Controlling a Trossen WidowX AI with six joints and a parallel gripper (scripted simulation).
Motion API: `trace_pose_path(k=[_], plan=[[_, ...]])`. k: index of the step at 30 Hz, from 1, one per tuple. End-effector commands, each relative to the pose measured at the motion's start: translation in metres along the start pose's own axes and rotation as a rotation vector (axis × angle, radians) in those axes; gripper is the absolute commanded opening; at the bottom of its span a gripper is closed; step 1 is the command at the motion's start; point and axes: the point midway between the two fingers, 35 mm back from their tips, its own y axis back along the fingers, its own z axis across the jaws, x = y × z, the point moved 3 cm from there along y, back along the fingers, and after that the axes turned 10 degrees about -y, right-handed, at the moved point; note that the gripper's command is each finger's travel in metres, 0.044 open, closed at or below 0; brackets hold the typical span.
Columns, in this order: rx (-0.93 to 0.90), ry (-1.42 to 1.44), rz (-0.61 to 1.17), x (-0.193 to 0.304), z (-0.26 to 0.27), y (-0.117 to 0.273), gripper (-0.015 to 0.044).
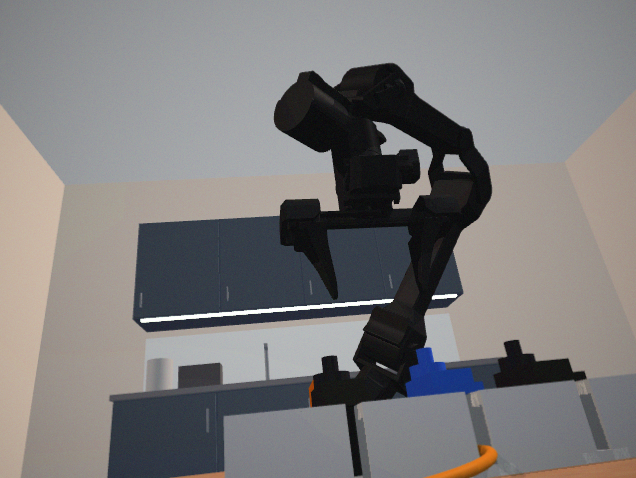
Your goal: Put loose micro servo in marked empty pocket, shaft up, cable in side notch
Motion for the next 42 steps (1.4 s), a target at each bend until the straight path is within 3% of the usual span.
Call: trace_pose_path(k=[1,10,42], plan=[[-0.003,0.020,0.018,0.008,0.003,-0.001,0.0440],[0.042,-0.023,-0.061,0.006,0.000,0.041,0.0440],[0.042,-0.023,-0.061,0.006,0.000,0.041,0.0440]])
